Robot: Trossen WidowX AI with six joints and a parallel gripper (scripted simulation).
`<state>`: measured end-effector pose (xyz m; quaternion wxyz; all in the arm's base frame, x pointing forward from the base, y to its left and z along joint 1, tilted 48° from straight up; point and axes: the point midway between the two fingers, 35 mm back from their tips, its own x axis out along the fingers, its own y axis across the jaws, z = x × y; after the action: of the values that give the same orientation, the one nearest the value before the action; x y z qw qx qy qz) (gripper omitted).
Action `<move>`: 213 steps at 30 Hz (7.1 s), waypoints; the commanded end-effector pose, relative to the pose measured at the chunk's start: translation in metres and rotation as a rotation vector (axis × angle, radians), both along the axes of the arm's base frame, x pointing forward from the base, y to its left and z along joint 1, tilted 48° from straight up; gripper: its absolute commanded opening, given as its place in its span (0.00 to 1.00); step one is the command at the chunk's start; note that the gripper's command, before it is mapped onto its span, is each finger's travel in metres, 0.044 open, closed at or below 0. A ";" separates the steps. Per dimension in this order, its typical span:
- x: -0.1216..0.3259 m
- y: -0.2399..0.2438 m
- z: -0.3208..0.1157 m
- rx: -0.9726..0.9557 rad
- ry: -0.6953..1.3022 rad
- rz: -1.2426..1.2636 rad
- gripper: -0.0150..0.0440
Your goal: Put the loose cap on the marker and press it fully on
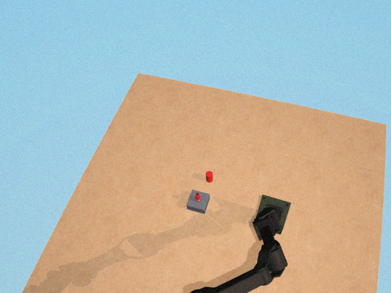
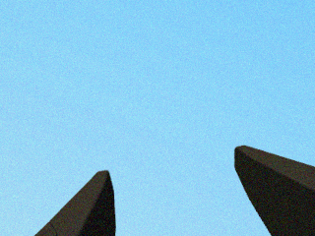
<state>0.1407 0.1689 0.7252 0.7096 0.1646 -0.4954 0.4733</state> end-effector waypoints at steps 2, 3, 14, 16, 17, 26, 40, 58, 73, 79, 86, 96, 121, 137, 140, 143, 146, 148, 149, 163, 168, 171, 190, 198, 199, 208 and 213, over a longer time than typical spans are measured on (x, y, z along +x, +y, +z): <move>0.070 0.027 -0.033 -0.136 0.081 -0.180 0.67; 0.086 0.031 -0.042 -0.170 0.095 -0.224 0.67; 0.239 0.033 -0.157 -0.563 0.245 -0.610 0.67; 0.263 0.027 -0.182 -0.640 0.273 -0.662 0.67; 0.275 0.023 -0.195 -0.679 0.287 -0.686 0.67; 0.344 -0.022 -0.316 -0.991 0.475 -0.778 0.67; 0.380 -0.137 -0.514 -1.524 0.652 -0.756 0.67; 0.259 -0.258 -0.726 -1.859 0.735 -0.159 0.67; 0.161 -0.281 -0.778 -1.711 0.636 0.141 0.67; 0.162 -0.255 -0.801 -1.710 0.635 0.141 0.67; 0.161 -0.245 -0.812 -1.709 0.635 0.141 0.67; 0.162 -0.237 -0.820 -1.710 0.635 0.141 0.67; 0.161 -0.208 -0.847 -1.707 0.635 0.141 0.67; 0.161 -0.206 -0.849 -1.707 0.635 0.141 0.39; 0.160 -0.210 -0.847 -1.709 0.663 0.139 0.26; 0.160 -0.216 -0.842 -1.710 0.665 0.139 0.25; 0.160 -0.222 -0.836 -1.710 0.660 0.139 0.25; 0.161 -0.227 -0.832 -1.710 0.657 0.139 0.25; 0.161 -0.229 -0.830 -1.711 0.655 0.139 0.25; 0.160 -0.251 -0.807 -1.710 0.635 0.141 0.25; 0.163 -0.247 -0.791 -1.710 0.636 0.141 0.25; 0.165 -0.244 -0.781 -1.710 0.636 0.141 0.25; 0.167 -0.221 -0.713 -1.708 0.637 0.143 0.25; 0.165 -0.210 -0.685 -1.706 0.636 0.144 0.25; 0.164 -0.209 -0.683 -1.706 0.636 0.144 0.25; 0.164 -0.203 -0.685 -1.706 0.636 0.144 0.25; 0.164 -0.201 -0.687 -1.706 0.636 0.144 0.25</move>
<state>0.3046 -0.0346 0.0393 0.6606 -0.2640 0.2528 0.6558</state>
